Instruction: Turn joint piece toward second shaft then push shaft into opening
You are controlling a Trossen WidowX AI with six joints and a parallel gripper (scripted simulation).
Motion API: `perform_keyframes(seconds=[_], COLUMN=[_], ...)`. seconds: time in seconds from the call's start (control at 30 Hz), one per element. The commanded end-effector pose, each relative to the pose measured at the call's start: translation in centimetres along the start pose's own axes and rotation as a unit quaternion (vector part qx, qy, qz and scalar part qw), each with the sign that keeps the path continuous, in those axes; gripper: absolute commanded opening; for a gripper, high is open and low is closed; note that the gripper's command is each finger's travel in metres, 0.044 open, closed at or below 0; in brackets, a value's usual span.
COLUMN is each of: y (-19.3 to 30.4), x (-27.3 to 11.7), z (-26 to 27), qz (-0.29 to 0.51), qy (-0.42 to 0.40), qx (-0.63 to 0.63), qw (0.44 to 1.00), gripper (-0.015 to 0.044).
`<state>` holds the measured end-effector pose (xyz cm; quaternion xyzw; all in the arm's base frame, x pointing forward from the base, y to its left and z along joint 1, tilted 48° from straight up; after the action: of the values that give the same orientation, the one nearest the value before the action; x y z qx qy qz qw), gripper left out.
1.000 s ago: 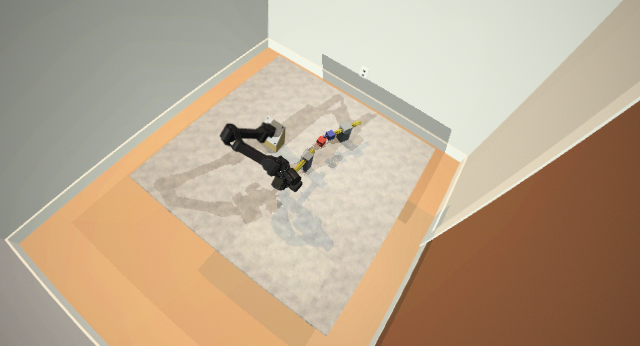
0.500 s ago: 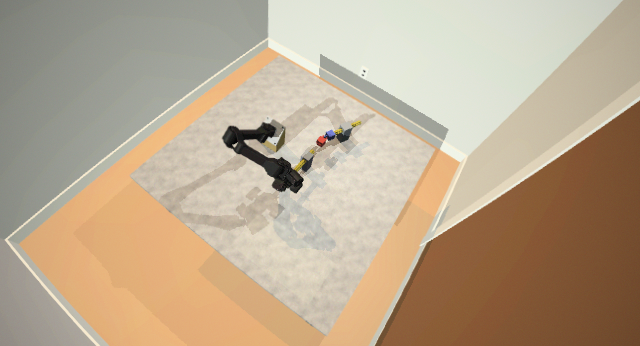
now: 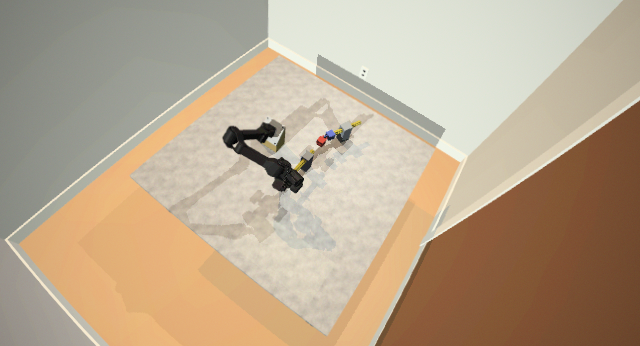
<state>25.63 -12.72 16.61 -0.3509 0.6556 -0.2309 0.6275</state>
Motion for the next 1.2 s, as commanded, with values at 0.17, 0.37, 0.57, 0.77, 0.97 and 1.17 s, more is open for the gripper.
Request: perform_keyframes(seconds=[0.17,0.37,0.57,0.77,0.97,1.17], y=[1.2,2.1,2.9,3.8,4.6,5.5], x=[0.1,0.1,0.1,0.1,0.1,0.1], z=[0.3,0.5,0.7,0.9,1.1,1.2], qz=[0.004,0.005,0.005,0.005,0.006,0.006], qy=[0.007,0.010,0.010,0.011,0.011,0.011], qx=[0.000,0.000,0.000,0.000,0.000,-0.001], qw=[1.000,1.000,1.000,1.000,1.000,1.000], gripper=[0.0000,0.0000,0.0000,0.0000,0.0000,0.0000])
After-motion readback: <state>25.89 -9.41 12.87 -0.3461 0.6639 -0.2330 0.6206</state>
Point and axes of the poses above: the point midway between the two fingers, 35 mm back from their tips, its own x axis out along the fingers, its own z axis across the jaws, y = z × x, the point moved 3 cm from there along -x, back along the fingers, and after that the axes turned 12 degrees about -x, right-handed, at the moved point
